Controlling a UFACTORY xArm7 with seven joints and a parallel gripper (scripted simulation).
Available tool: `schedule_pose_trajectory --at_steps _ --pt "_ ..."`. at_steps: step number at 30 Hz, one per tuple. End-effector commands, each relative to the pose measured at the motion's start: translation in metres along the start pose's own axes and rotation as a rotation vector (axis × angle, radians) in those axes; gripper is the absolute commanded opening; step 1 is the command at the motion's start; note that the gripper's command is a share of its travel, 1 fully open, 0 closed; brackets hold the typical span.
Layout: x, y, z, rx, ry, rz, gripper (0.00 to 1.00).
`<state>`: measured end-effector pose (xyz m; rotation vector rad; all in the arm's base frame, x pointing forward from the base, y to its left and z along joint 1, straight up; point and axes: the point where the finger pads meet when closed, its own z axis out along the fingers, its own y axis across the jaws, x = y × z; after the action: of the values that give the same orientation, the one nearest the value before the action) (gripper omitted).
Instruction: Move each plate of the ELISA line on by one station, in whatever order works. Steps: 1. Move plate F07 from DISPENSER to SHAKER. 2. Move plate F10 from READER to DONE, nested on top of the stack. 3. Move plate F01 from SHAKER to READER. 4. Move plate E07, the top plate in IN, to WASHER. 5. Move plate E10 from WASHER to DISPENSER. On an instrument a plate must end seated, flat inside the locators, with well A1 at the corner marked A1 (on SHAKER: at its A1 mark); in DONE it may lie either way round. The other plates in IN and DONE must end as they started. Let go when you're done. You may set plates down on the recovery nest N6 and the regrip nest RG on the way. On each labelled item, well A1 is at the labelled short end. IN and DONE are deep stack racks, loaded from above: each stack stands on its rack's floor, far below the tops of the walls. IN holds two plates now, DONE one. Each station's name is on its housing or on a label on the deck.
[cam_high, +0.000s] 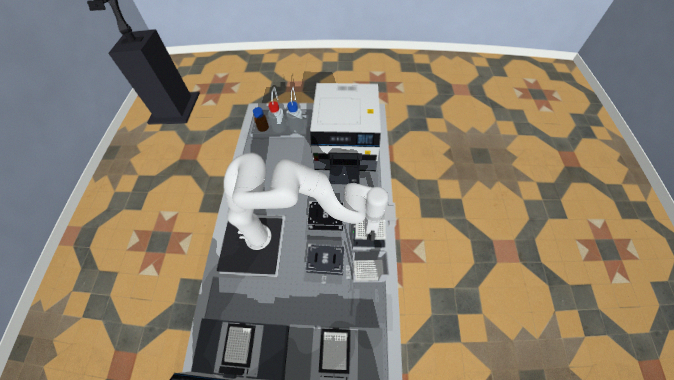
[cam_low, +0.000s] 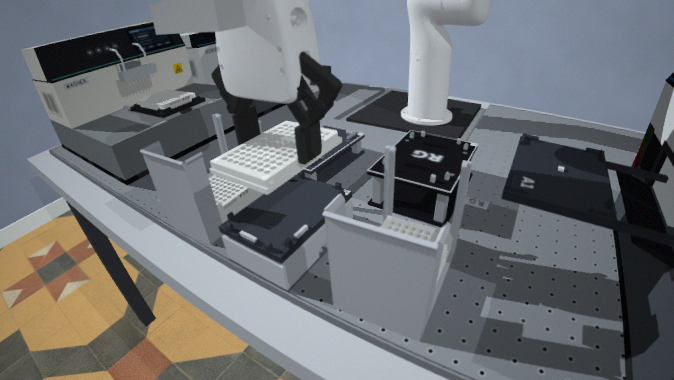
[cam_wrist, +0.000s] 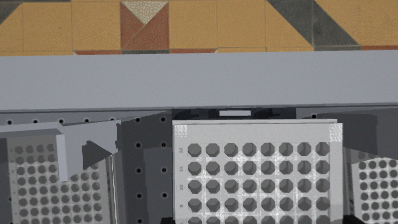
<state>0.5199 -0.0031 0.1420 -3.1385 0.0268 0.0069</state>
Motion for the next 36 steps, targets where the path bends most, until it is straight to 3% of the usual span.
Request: schedule_pose_trajectory --at_steps 1,36 --pt "0.001 0.0 -0.007 0.0 0.004 0.0 0.0" --pt "0.001 0.0 -0.047 0.0 0.005 0.0 0.0"
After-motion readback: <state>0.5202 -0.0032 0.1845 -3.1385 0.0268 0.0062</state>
